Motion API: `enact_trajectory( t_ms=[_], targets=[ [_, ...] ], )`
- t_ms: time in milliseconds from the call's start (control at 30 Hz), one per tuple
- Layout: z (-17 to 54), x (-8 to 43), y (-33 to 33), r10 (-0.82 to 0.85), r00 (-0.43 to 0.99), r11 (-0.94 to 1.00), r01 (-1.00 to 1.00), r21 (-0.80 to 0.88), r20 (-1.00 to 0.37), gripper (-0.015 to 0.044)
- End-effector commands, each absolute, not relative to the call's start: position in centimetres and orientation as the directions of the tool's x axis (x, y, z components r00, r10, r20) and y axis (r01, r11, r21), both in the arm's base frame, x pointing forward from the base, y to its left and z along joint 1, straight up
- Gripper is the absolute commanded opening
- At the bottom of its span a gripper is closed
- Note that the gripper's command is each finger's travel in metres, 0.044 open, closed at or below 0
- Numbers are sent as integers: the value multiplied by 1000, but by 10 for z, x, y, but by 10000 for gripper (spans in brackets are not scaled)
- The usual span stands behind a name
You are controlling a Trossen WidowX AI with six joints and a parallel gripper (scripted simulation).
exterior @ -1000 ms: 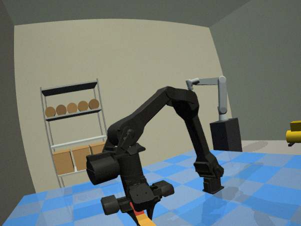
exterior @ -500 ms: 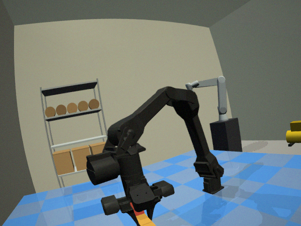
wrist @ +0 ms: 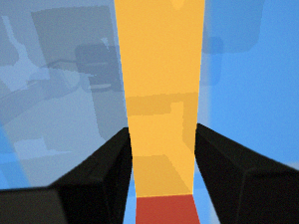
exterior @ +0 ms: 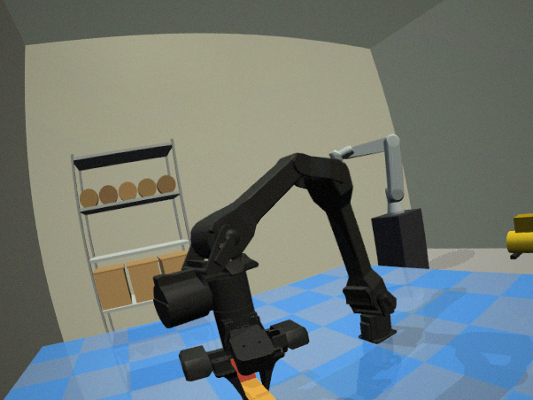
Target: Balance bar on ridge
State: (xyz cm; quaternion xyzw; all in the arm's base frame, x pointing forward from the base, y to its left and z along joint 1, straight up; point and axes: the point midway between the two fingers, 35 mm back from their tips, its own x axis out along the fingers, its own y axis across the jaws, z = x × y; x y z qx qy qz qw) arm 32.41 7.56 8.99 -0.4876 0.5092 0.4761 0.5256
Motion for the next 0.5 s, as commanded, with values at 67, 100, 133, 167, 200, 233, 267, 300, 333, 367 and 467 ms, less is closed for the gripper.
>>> enact_trajectory(
  t_ms=[67, 100, 133, 167, 200, 233, 267, 300, 333, 367, 467],
  targets=[
    [88, 324, 76, 7, 29, 70, -997, -28, -1000, 0],
    [88, 324, 76, 7, 29, 70, -997, -28, -1000, 0],
    [88, 324, 76, 7, 29, 70, -997, -28, -1000, 0],
    [88, 324, 76, 7, 29, 70, -997, -28, -1000, 0],
    [88, 324, 76, 7, 29, 70, -997, -28, -1000, 0],
    [88, 324, 76, 7, 29, 70, -997, -28, -1000, 0],
    [88, 324, 76, 7, 29, 70, -997, -28, -1000, 0],
    [88, 324, 76, 7, 29, 70, -997, -28, -1000, 0],
    [88, 324, 76, 7, 29, 70, -997, -28, -1000, 0],
    [88, 324, 76, 7, 29, 70, -997, -28, -1000, 0],
    [87, 324, 76, 7, 29, 70, -997, -28, -1000, 0]
  ],
)
